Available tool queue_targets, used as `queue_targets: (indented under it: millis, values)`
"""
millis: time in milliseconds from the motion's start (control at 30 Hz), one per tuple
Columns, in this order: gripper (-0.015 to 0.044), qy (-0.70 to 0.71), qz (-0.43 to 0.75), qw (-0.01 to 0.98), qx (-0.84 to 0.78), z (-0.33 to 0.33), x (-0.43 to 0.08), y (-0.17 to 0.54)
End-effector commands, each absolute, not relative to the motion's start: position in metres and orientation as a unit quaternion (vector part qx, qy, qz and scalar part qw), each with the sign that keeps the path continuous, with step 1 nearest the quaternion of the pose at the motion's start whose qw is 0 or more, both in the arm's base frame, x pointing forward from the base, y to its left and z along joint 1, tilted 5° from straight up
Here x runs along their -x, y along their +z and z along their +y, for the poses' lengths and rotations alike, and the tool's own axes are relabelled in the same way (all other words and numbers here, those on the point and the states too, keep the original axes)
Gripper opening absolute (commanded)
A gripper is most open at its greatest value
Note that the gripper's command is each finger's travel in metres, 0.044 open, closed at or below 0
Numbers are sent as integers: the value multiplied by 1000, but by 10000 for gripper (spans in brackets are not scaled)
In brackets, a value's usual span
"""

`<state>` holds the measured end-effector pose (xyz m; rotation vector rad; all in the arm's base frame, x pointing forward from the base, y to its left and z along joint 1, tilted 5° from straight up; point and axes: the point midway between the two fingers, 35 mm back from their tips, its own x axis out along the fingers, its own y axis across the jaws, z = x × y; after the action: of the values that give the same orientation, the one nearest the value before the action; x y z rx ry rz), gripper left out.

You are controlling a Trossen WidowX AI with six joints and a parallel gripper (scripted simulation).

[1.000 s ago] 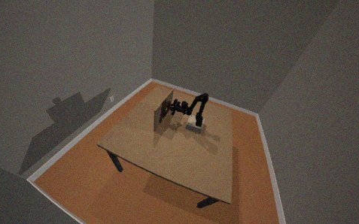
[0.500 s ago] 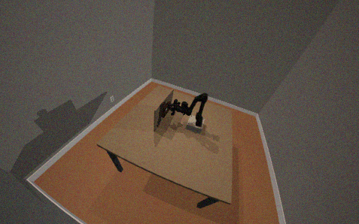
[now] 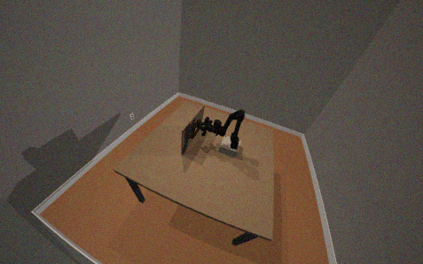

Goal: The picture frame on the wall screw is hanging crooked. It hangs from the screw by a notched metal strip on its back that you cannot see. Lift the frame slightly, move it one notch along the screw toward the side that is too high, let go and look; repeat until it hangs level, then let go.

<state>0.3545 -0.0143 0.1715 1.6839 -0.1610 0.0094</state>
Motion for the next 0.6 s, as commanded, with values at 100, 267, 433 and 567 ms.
queue_targets:
  millis: [100,267,433,567]
  values:
    - [0,2,-72,688,-722,-14,-355,171]
    - [0,1,-72,696,-715,-14,-355,172]
    - [0,0,-72,704,-707,-14,-355,172]
    - [0,-1,-72,714,-696,-14,-355,172]
